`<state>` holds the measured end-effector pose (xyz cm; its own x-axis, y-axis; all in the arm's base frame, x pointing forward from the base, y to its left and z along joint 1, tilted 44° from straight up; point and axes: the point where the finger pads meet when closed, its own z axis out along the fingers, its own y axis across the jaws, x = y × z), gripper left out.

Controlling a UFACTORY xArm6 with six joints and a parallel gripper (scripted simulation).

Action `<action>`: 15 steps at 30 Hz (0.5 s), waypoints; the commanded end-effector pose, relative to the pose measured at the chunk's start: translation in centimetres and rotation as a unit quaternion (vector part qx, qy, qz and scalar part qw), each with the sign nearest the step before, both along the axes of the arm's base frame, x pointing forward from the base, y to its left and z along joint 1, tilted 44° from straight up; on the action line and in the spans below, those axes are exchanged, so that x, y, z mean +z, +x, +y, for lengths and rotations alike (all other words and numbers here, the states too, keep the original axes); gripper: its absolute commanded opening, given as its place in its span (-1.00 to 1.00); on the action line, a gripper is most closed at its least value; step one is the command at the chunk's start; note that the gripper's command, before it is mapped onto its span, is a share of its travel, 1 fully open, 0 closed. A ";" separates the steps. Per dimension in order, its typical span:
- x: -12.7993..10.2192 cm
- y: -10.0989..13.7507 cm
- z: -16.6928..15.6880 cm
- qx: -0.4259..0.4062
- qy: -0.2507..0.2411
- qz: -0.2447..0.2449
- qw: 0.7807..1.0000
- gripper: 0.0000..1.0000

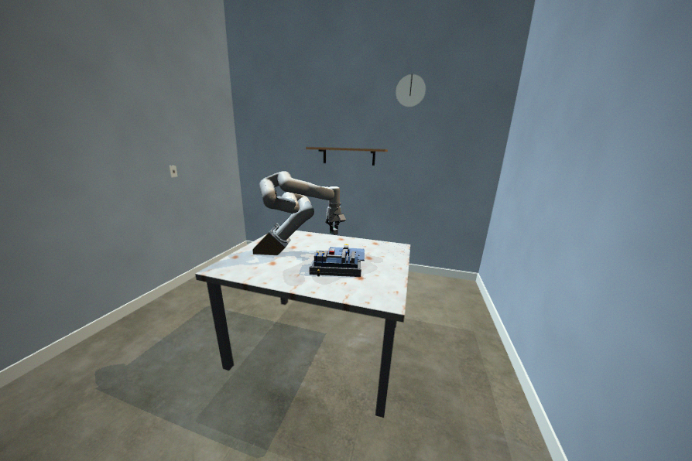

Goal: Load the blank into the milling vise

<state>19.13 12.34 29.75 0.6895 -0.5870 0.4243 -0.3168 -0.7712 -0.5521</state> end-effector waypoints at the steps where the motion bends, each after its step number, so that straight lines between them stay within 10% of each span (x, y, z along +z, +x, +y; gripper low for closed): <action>1: 0.1 0.0 0.0 0.003 0.001 0.000 1.000 -1.00; 15: 0.1 0.0 0.0 0.084 -0.073 -0.028 0.993 -1.00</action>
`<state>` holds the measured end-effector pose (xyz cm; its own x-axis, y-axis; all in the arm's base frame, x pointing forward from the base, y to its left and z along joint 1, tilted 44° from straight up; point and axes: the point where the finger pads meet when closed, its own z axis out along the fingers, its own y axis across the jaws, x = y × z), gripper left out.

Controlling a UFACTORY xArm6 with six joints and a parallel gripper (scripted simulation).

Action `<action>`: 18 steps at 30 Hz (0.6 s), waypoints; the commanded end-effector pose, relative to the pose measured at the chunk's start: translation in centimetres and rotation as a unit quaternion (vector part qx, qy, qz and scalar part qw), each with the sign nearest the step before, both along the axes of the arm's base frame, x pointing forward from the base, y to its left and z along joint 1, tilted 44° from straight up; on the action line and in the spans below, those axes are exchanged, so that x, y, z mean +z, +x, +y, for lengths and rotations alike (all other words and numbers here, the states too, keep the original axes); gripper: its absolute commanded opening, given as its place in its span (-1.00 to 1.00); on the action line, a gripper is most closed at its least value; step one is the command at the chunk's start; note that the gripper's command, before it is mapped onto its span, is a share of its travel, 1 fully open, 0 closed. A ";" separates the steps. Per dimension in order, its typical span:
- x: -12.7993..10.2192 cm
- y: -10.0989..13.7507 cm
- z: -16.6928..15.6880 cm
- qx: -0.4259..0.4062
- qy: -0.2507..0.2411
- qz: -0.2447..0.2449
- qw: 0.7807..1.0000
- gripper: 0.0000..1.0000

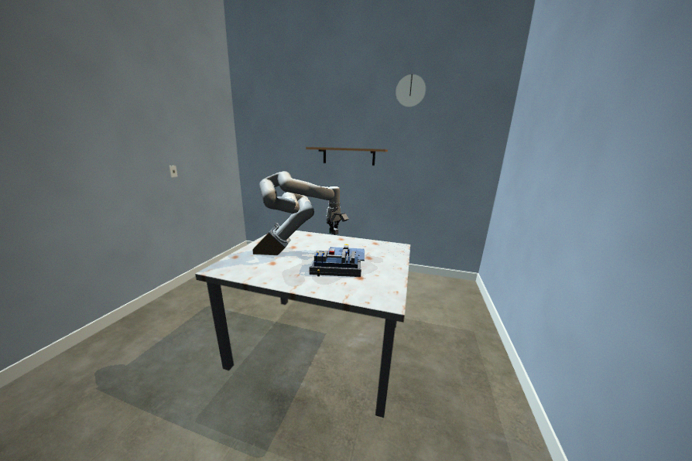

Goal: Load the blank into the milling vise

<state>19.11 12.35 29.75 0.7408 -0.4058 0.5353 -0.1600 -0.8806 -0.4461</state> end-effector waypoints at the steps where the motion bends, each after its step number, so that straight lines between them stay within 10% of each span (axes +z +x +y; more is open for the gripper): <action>1: 0.1 0.0 0.0 0.007 -0.001 0.000 1.000 -1.00; 18: 0.1 0.0 0.0 0.059 -0.048 -0.018 0.997 -1.00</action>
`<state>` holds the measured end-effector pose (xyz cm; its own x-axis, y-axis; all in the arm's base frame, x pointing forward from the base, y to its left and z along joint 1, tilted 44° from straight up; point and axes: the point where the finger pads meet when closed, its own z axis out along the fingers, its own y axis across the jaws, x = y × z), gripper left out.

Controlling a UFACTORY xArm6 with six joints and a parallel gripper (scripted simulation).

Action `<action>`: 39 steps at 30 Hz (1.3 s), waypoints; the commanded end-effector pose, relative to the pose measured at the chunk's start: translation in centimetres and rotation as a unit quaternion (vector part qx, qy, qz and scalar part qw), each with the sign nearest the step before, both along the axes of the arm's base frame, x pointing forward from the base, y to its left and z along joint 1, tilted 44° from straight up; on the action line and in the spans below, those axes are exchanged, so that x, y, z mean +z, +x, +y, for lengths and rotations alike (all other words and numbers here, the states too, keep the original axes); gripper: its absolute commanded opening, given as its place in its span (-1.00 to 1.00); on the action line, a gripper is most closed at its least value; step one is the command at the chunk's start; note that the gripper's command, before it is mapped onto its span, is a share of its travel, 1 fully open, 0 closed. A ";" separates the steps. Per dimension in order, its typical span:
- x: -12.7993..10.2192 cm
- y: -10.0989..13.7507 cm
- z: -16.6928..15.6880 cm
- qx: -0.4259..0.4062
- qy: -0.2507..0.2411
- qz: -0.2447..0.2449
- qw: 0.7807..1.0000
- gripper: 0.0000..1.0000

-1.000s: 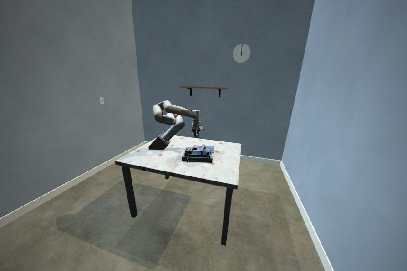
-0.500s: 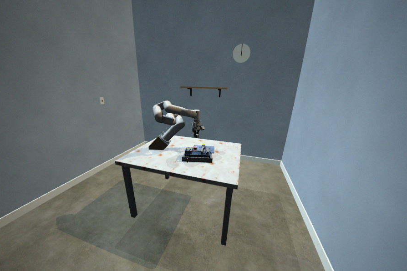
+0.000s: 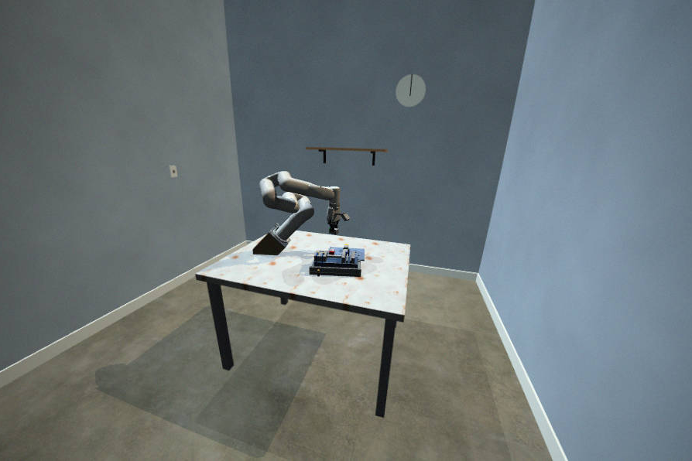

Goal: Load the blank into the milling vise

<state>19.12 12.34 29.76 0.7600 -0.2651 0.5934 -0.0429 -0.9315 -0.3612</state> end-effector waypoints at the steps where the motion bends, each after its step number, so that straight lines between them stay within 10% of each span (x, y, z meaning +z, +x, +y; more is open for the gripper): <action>1: 0.1 0.0 0.0 0.002 0.000 -0.001 1.000 -1.00; 39: 0.1 0.0 0.0 0.186 -0.168 -0.067 0.966 -1.00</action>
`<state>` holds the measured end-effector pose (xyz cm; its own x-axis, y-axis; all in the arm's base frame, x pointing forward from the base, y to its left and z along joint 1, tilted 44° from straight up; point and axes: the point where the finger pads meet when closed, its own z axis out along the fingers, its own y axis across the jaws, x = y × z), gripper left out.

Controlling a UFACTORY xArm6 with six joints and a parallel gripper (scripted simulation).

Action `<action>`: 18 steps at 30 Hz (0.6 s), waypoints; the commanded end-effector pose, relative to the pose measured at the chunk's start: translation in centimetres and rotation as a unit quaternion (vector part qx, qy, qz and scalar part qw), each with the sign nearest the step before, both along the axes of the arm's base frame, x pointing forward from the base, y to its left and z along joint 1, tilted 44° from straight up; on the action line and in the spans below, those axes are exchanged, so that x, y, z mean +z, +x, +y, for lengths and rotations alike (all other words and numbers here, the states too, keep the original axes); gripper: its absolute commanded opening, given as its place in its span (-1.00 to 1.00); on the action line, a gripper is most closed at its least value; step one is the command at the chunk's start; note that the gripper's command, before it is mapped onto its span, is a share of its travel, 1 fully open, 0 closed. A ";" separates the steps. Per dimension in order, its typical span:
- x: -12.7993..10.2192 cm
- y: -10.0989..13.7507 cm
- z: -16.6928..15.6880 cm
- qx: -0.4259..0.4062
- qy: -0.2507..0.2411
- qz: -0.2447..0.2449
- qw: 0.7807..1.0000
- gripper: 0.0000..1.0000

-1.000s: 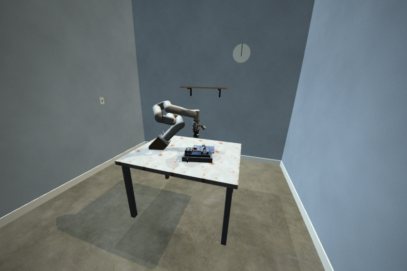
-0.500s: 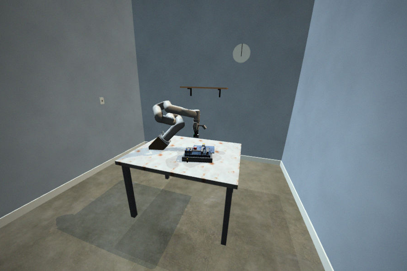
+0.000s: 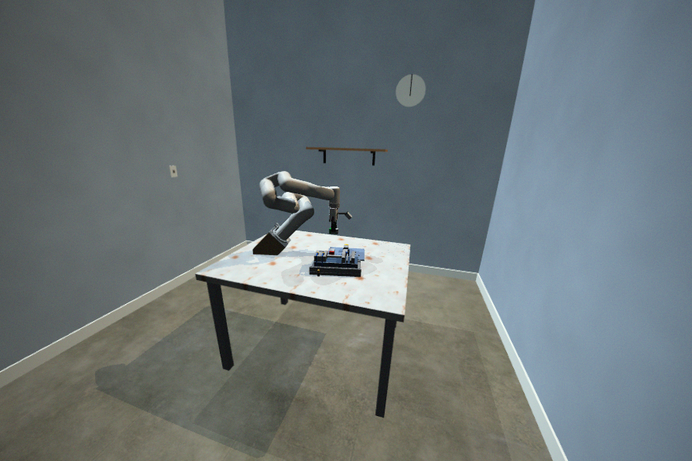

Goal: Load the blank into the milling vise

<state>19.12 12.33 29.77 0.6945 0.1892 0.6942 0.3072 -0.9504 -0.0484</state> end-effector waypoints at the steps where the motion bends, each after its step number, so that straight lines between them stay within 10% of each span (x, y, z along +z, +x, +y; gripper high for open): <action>1: 0.1 0.0 0.0 0.027 -0.023 -0.010 0.999 -1.00; 18: 0.1 0.0 0.0 0.108 -0.097 -0.038 0.989 -1.00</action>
